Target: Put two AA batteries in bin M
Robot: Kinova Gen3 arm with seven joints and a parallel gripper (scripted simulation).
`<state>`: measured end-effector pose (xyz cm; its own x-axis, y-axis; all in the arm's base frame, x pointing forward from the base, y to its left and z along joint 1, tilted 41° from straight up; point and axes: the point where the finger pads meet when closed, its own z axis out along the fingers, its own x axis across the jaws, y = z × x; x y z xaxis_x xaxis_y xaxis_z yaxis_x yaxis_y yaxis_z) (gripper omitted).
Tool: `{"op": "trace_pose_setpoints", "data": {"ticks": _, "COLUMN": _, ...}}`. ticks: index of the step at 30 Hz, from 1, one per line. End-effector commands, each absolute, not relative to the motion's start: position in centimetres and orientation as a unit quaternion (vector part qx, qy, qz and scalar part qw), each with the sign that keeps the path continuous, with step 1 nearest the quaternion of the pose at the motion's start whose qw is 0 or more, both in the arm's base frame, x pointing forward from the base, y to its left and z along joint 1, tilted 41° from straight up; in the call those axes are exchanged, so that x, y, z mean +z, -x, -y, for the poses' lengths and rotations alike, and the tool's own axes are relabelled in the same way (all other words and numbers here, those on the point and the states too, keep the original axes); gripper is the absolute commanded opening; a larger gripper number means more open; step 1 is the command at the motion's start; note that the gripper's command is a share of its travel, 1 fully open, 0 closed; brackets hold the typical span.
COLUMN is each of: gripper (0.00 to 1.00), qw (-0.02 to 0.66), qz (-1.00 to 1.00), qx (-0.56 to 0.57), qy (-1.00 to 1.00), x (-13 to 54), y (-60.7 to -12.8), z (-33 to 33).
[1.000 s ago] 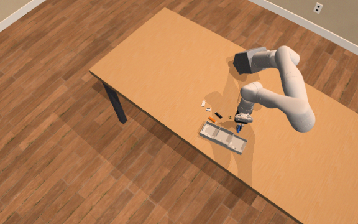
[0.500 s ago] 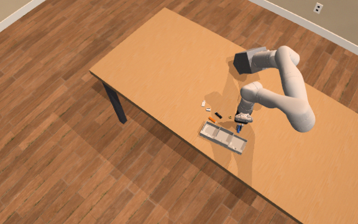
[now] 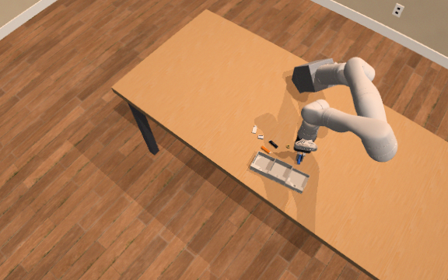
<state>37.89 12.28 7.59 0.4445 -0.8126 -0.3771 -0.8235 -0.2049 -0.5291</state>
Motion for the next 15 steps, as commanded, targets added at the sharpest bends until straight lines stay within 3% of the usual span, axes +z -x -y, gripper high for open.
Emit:
{"op": "trace_pose_setpoints", "data": {"ticks": 1, "gripper": 0.31, "qw": 0.346, "qz": -0.531, "qx": 0.005, "qy": 0.774, "x": 8.7, "y": -37.6, "z": -11.3}}
{"op": "trace_pose_setpoints", "data": {"ticks": 15, "gripper": 0.31, "qw": 0.347, "qz": -0.53, "qx": 0.003, "qy": 0.774, "x": 11.3, "y": -36.6, "z": -9.4}}
